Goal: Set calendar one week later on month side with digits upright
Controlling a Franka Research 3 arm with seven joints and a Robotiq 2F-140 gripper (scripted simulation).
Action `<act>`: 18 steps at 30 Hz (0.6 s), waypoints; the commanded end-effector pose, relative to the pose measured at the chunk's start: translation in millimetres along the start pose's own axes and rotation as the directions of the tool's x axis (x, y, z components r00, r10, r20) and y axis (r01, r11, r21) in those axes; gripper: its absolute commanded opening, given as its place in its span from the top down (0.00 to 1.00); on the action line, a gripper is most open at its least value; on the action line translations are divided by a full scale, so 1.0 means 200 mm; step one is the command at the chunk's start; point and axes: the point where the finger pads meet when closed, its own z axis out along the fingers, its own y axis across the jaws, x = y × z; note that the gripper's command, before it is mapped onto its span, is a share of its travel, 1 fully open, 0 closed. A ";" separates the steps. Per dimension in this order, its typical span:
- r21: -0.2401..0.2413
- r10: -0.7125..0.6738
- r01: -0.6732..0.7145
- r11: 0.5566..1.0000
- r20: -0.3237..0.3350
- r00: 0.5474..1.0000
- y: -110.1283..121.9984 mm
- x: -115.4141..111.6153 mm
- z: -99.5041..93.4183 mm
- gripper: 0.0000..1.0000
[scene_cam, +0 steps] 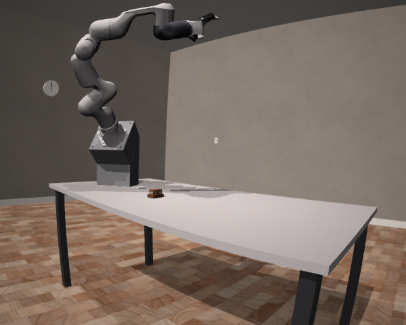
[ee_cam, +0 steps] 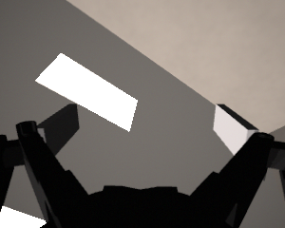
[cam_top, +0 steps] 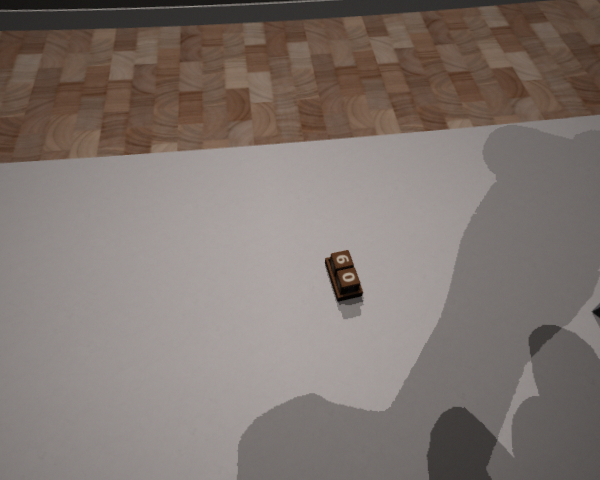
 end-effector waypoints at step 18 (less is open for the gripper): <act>-0.054 0.066 -0.073 0.996 -0.135 0.989 0.20 0.20 0.03 0.00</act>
